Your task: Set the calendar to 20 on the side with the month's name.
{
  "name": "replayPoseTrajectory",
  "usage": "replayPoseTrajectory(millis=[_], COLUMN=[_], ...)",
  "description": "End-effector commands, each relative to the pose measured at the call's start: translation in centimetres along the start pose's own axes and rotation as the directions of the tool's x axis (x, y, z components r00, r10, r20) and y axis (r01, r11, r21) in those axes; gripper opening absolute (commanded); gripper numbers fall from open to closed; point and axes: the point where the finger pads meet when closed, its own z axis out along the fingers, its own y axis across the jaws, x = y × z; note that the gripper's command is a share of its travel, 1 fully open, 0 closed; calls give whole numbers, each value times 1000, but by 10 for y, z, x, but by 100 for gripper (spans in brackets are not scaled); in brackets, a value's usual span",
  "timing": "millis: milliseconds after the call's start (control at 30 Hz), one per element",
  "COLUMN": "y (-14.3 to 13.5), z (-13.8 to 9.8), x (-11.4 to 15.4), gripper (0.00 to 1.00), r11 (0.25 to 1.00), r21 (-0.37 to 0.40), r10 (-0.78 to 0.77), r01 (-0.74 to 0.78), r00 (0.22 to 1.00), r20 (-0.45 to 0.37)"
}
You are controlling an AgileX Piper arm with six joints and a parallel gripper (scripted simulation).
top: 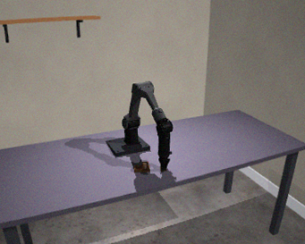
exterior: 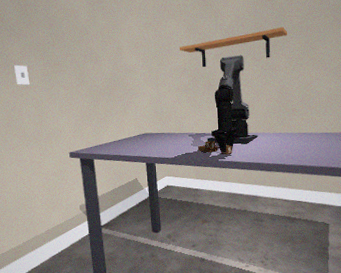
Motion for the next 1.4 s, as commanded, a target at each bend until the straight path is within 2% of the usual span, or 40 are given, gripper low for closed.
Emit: replayPoseTrajectory(millis=[0, 1100, 1233, 1367], y=[0, 0, -1, 0], z=[1, 0, -12, -37], x=[1, 1, 0, 0], gripper=[35, 35, 35, 35], r11=[1000, 1000, 1000, 1000], r21=[-3, -2, 3, 3], r10=[0, 0, 0, 0], r01=[0, 0, 0, 0], r00=[1000, 1000, 1000, 1000], r20=[-1, 0, 2, 2])
